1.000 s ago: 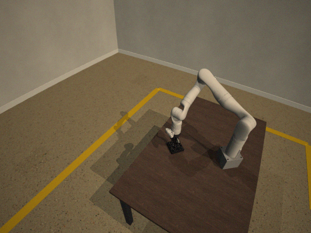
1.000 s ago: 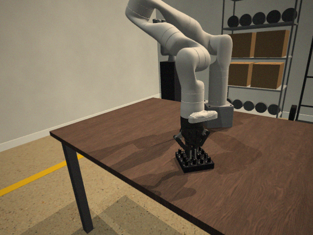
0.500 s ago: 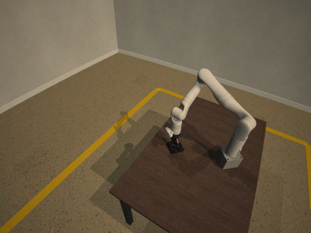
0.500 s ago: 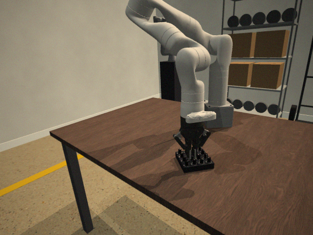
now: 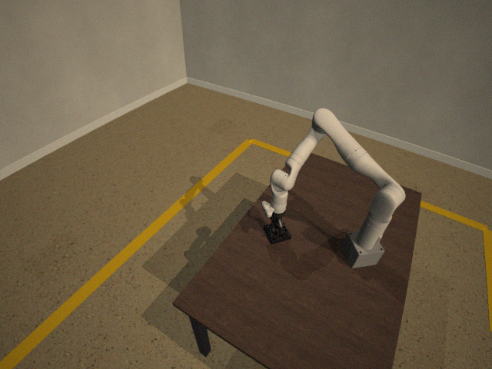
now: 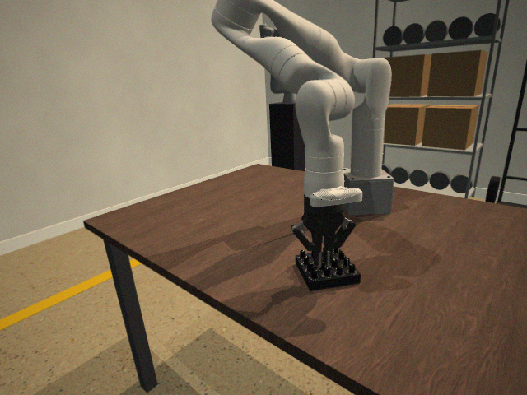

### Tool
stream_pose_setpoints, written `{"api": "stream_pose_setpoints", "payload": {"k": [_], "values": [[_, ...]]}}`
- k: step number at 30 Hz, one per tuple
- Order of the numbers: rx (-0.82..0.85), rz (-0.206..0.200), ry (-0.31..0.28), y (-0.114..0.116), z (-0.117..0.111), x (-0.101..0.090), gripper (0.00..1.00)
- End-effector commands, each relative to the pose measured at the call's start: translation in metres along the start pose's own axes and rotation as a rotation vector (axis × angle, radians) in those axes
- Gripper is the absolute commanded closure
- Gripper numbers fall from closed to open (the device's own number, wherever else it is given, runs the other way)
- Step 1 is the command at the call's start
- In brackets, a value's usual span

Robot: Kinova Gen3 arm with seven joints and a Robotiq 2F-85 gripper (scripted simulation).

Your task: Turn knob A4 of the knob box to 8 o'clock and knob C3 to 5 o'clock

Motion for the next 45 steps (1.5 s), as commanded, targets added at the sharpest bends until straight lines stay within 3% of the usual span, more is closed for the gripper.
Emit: {"api": "stream_pose_setpoints", "payload": {"k": [1,32,33,45], "values": [[0.005,0.001,0.001,0.0002,-0.0004,-0.0006,0.92],[0.022,0.001,0.001,0.0002,-0.0004,-0.0006,0.92],[0.022,0.001,0.001,0.0002,-0.0004,-0.0006,0.81],[0.022,0.001,0.001,0.0002,-0.0004,-0.0006,0.81]]}}
Point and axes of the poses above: the point where the finger pads meet when closed, its own x axis out along the fingers, its own y axis across the jaws, z = x × y, the point moved 7 cm from there along -x, back along the fingers, and after that the axes turned 11 degrees about x, right-handed, at the moved point
